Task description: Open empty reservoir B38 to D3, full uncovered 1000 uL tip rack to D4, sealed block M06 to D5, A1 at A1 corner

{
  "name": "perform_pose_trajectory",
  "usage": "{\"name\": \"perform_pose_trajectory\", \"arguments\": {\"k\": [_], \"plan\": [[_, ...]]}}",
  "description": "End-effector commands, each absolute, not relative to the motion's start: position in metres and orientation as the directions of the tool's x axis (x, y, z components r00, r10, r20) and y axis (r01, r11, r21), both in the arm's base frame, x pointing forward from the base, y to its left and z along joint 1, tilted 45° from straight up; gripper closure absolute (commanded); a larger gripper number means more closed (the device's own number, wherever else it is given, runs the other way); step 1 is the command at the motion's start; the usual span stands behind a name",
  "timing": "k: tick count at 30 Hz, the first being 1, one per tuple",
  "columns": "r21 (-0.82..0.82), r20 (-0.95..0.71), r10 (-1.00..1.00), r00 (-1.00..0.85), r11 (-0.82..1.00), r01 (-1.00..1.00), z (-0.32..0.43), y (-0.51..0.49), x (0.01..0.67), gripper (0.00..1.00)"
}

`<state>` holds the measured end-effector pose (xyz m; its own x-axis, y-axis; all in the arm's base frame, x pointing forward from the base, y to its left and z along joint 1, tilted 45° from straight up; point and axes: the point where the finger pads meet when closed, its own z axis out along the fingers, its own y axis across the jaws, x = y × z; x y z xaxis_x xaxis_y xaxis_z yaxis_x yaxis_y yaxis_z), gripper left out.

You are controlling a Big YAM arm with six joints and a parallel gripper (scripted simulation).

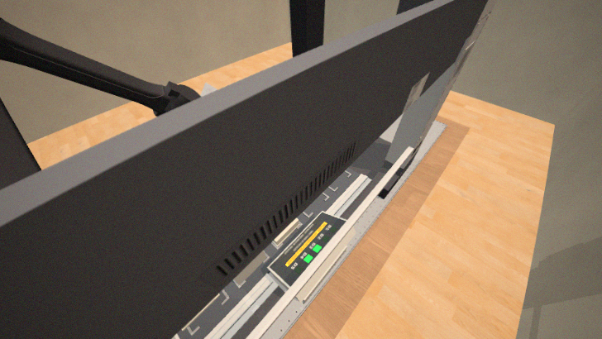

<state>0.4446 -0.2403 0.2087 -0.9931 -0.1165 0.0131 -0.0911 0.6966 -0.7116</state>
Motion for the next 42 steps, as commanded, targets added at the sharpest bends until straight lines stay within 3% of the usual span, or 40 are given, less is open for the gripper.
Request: {"name": "perform_pose_trajectory", "arguments": {"k": [1, 42], "plan": [[-0.713, 0.013, -0.123, -0.992, 0.695, -0.095, 0.204, -0.248, 0.447, 1.00], [-0.722, -0.017, -0.132, -0.991, 0.687, -0.079, 0.200, -0.261, 0.456, 1.00]]}}
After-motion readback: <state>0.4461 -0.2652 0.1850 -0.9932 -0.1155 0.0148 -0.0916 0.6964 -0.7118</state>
